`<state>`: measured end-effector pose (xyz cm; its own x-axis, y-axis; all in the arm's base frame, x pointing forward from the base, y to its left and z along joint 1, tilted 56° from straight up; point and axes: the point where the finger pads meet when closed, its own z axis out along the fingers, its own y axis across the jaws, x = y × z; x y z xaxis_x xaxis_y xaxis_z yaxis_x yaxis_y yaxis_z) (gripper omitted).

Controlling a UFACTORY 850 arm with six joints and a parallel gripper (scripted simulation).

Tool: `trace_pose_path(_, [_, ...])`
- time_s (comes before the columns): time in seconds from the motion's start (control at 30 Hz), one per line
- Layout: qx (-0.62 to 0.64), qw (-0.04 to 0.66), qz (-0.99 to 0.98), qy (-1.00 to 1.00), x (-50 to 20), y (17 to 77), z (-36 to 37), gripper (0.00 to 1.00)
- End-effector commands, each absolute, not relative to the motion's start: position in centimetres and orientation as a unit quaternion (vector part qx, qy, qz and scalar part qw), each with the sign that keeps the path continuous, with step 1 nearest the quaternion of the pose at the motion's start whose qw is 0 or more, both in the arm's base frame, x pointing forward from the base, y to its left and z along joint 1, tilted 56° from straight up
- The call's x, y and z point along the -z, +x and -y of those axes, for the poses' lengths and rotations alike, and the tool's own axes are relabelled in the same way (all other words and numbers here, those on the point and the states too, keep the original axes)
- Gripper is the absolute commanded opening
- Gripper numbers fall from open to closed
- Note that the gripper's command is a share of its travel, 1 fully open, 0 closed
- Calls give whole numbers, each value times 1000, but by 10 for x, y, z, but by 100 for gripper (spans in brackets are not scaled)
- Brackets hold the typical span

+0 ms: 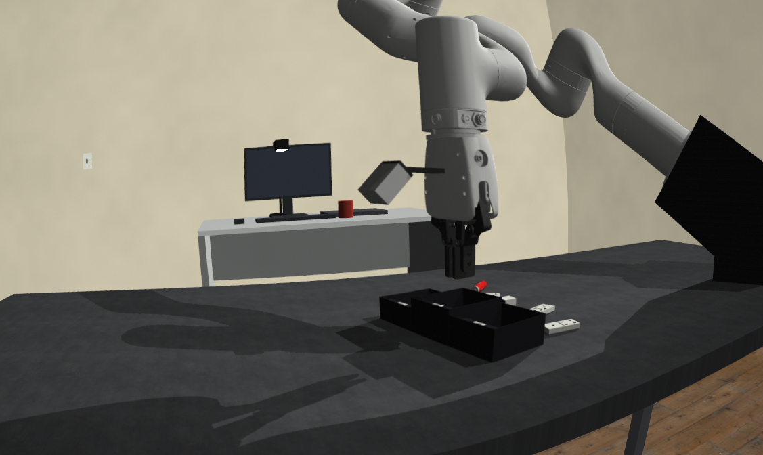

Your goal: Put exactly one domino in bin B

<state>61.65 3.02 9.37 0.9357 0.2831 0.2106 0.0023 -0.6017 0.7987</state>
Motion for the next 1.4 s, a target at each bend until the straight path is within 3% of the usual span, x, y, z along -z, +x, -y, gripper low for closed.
trace_pose_path(0.0, [-160, 439, -81, 880, -91, 618, -27, 7])
trace_pose_path(1.37, [-160, 439, -81, 880, -62, 637, 11, 7])
